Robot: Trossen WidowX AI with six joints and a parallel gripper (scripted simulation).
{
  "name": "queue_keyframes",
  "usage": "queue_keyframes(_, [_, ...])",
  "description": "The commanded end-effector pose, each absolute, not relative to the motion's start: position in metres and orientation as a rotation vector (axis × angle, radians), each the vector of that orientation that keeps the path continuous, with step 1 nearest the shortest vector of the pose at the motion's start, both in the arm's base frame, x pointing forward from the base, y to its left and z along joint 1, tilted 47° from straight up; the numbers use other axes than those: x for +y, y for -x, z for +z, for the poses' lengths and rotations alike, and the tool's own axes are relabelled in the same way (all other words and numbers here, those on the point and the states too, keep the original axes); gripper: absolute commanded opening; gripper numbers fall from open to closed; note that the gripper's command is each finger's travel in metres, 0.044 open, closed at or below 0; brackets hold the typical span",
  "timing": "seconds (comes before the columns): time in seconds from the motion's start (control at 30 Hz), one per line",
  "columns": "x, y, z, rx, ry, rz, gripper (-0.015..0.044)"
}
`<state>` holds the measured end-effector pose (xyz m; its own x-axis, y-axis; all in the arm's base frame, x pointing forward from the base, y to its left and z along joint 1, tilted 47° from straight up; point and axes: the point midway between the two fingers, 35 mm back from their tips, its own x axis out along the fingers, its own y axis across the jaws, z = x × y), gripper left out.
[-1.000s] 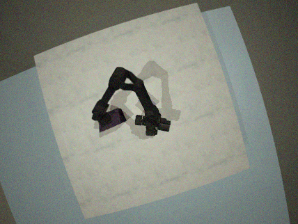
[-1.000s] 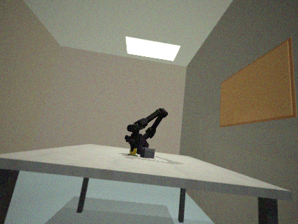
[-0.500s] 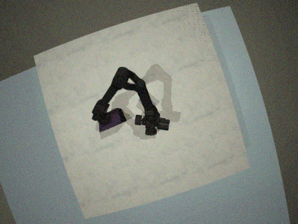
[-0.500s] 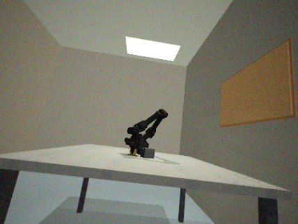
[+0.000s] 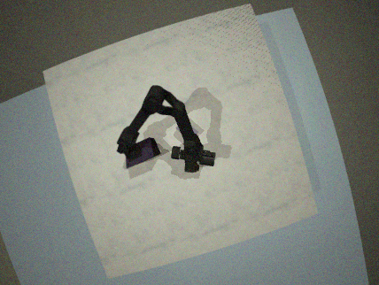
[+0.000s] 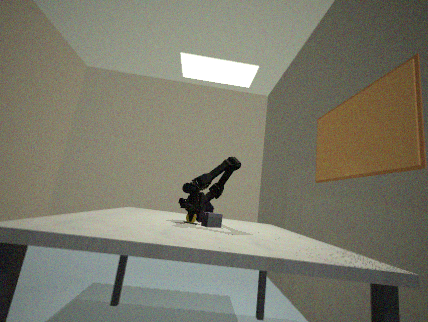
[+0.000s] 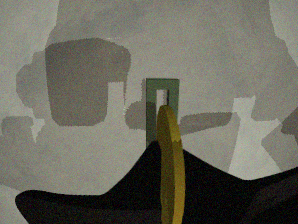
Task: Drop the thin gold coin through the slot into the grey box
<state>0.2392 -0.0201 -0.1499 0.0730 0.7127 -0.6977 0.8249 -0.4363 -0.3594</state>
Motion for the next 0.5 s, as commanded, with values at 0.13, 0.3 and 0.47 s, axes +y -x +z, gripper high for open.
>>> queue_keyframes(0.13, [-0.028, -0.246, -0.149, 1.548, -2.200, -1.250, 0.0000])
queue_keyframes(0.3, [-0.035, -0.246, -0.143, 1.550, -2.199, -1.258, 0.0000])
queue_keyframes(0.47, [-0.043, -0.245, -0.136, 1.554, -2.198, -1.269, 0.0000])
